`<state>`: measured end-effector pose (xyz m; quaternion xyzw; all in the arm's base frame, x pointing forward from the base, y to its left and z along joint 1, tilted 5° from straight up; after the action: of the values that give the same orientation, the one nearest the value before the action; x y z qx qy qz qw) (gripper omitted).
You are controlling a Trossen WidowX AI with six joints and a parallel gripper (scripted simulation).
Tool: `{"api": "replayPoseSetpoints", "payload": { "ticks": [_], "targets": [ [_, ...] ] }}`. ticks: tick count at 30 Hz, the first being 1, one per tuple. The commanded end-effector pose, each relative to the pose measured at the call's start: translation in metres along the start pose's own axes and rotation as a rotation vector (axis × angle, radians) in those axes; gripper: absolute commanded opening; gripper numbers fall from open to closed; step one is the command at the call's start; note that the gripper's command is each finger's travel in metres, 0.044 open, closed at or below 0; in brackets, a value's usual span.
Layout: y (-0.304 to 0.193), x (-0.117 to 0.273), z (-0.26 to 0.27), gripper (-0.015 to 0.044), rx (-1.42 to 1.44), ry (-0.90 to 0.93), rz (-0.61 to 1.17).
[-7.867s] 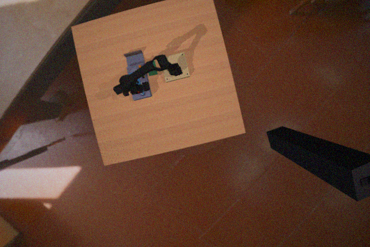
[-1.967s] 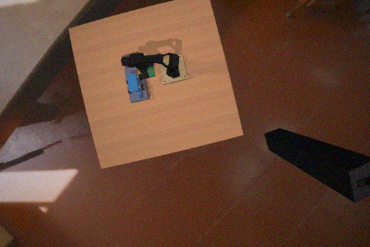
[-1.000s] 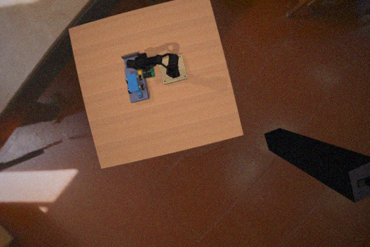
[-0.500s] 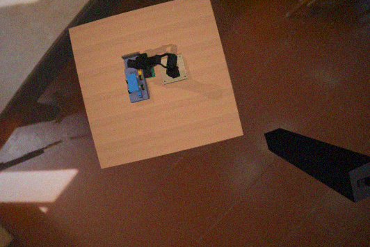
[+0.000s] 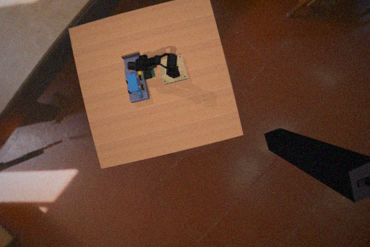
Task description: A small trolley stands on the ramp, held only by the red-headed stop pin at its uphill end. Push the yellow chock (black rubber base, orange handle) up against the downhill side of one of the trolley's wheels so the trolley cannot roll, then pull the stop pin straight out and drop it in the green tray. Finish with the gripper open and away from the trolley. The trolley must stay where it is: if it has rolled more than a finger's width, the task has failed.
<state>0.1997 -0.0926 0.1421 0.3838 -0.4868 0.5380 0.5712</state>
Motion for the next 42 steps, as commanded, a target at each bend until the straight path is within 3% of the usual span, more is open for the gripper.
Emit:
{"api": "replayPoseSetpoints", "payload": {
  "ticks": [1, 42],
  "targets": [
    [0.0, -0.001, -0.003, 0.019, -0.003, 0.004, -0.003],
    [0.0, -0.011, -0.028, 0.019, -0.003, 0.001, -0.003]
  ]
}}
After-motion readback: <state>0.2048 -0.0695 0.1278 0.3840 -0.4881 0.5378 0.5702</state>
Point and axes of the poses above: the point midway between the two fingers, 35 mm back from their tips, its own x axis back along the fingers, its own z axis across the jaws, y = z × x, the point moved 10 cm from there along x, back along the fingers, and after that the axes turned 2 degrees about -x, right-handed, at the moved point
